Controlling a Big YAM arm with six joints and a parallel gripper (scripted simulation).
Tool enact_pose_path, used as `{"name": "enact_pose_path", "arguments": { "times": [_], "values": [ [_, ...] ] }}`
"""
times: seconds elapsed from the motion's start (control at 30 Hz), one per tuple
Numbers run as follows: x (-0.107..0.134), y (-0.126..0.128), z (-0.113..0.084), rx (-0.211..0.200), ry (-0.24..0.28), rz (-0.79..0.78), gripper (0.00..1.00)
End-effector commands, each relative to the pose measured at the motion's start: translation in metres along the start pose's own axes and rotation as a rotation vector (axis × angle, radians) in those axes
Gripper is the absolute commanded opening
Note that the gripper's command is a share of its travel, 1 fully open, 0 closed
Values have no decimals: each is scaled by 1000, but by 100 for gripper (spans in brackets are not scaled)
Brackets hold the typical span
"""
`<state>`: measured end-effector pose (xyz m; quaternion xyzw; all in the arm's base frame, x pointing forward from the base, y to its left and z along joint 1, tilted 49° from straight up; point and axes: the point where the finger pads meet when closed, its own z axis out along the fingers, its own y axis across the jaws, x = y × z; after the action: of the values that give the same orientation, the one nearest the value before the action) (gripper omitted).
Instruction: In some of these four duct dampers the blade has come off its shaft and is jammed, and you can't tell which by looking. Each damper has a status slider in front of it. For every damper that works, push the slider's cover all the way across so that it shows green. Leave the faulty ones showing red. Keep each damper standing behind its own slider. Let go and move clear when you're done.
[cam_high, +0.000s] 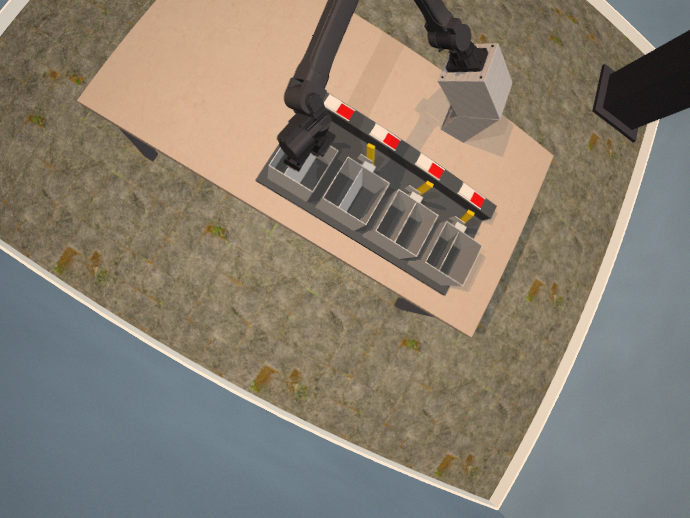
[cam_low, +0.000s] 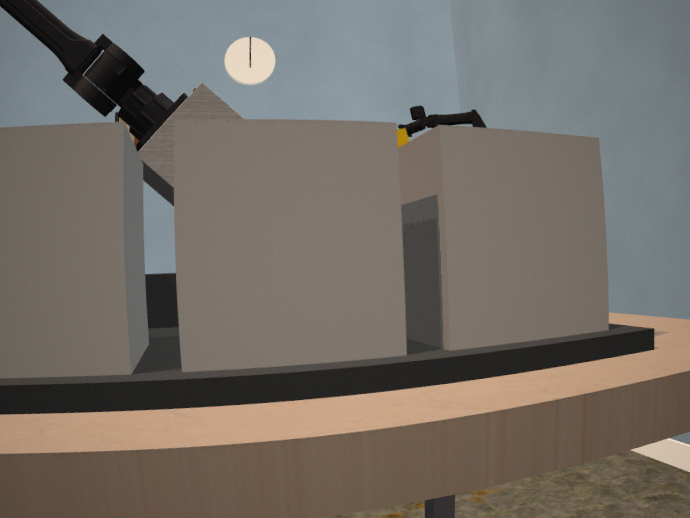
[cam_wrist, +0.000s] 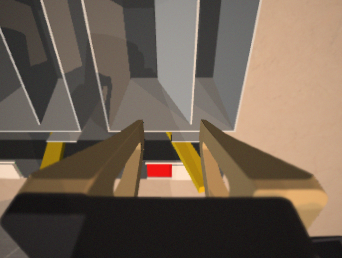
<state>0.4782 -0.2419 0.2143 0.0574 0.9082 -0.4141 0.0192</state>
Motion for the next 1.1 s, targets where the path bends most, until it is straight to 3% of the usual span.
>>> {"name": "enact_pose_path", "arguments": {
  "times": [0.0, 0.2, 0.3, 0.5, 0.57, 0.6, 0.93, 1.0, 1.03, 1.07],
  "values": [
    [-3, -5, -3, 1, 1, 8, 36],
    [-3, -5, -3, 1, 1, 8, 36],
    [-8, 42, -3, -6, -5, -16, 36],
    [-13, 77, -3, -8, -13, -7, 36],
    [-13, 77, -3, -8, -13, -7, 36],
    [-15, 103, -5, -8, -16, -4, 36],
    [-1, 197, -5, 1, -13, -11, 36],
    [-15, 192, -14, -4, -31, 10, 36],
    [-12, 177, 2, 0, 0, 37, 36],
    [-15, 165, -9, -3, -22, 62, 36]
  ]
}}
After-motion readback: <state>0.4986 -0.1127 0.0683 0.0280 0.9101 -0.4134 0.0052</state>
